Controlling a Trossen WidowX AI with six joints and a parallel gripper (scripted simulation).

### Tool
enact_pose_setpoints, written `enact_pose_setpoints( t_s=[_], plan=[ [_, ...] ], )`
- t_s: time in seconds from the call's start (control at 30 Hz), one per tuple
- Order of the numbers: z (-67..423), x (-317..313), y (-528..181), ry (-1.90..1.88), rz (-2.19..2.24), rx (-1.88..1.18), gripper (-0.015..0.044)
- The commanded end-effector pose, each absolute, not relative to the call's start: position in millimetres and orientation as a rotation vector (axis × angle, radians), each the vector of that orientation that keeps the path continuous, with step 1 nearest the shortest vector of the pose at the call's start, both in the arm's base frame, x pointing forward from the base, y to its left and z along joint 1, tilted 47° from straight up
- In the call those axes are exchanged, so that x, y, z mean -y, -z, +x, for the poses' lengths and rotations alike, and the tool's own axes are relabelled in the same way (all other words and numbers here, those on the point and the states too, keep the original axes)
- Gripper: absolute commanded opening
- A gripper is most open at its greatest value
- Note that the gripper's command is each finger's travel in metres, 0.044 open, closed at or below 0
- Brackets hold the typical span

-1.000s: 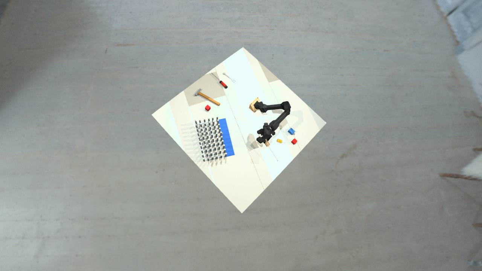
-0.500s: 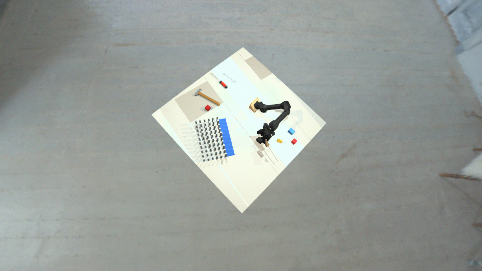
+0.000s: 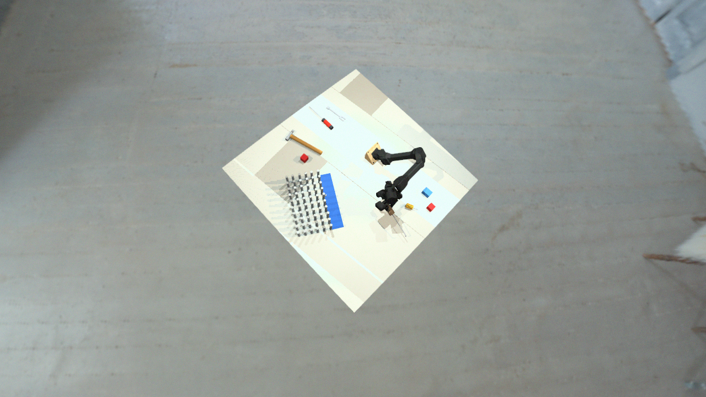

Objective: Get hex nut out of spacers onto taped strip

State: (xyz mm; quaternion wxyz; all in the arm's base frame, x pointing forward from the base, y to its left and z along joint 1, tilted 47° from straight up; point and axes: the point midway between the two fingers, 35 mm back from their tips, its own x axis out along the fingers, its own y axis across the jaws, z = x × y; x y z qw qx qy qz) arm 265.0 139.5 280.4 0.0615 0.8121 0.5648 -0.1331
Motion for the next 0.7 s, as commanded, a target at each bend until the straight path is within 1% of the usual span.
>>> enact_pose_setpoints(
  t_s=[0.0, 0.67],
  plan=[
    [265.4, -140.9, -278.6, 0.408, 2.461, -1.704, 0.0000],
    [266.2, -149.6, -272.2, 0.399, 2.468, -1.699, 0.0000]
  ],
)
